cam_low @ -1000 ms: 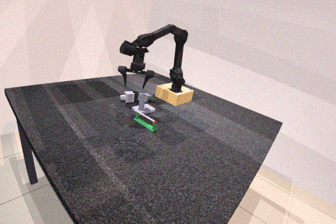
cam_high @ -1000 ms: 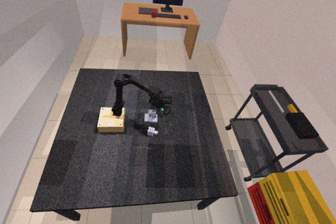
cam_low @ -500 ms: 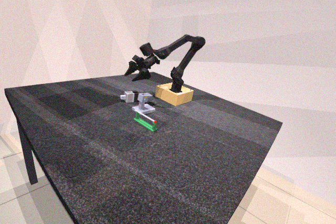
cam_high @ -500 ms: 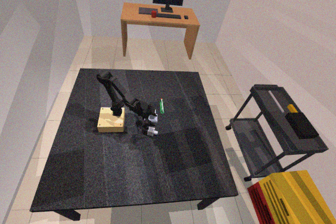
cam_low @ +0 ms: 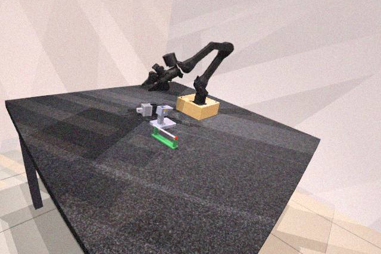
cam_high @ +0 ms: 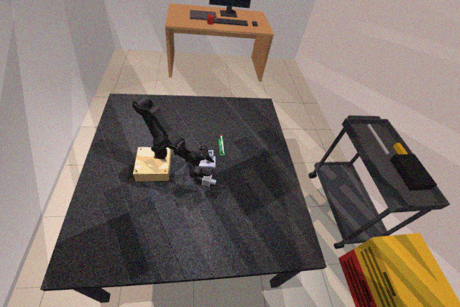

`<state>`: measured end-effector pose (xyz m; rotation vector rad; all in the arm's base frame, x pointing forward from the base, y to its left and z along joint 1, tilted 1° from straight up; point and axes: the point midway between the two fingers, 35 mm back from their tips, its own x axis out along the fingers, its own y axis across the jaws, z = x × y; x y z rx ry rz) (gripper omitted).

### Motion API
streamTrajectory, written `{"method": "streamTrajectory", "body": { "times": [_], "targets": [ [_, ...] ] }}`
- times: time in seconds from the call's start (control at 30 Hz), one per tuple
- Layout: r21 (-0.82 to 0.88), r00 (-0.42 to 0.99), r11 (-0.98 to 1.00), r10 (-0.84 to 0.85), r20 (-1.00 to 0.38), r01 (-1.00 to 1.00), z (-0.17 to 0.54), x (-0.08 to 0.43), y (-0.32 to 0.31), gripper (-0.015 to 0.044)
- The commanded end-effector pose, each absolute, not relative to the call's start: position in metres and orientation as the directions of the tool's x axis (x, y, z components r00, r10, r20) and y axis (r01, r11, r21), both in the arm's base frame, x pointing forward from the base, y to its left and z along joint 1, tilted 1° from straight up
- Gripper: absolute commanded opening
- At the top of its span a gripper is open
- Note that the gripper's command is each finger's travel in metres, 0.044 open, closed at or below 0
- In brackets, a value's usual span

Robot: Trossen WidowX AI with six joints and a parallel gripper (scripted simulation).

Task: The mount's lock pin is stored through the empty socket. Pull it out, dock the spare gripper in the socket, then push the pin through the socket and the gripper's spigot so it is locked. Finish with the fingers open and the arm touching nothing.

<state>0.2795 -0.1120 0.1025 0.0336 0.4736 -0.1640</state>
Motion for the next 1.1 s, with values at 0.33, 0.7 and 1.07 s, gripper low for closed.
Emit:
{"method": "streamTrajectory", "body": {
  "times": [0.33,0.7,1.07],
  "targets": [
    [0.002,0.869,0.985,-0.150,-0.471,0.171,0.055,0.280,-0.113,0.0440],
    [0.002,0.869,0.985,-0.150,-0.472,0.171,0.035,0.278,-0.112,0.0440],
    [0.002,0.869,0.985,-0.150,-0.472,0.171,0.017,0.280,-0.114,0.0440]
  ]
}}
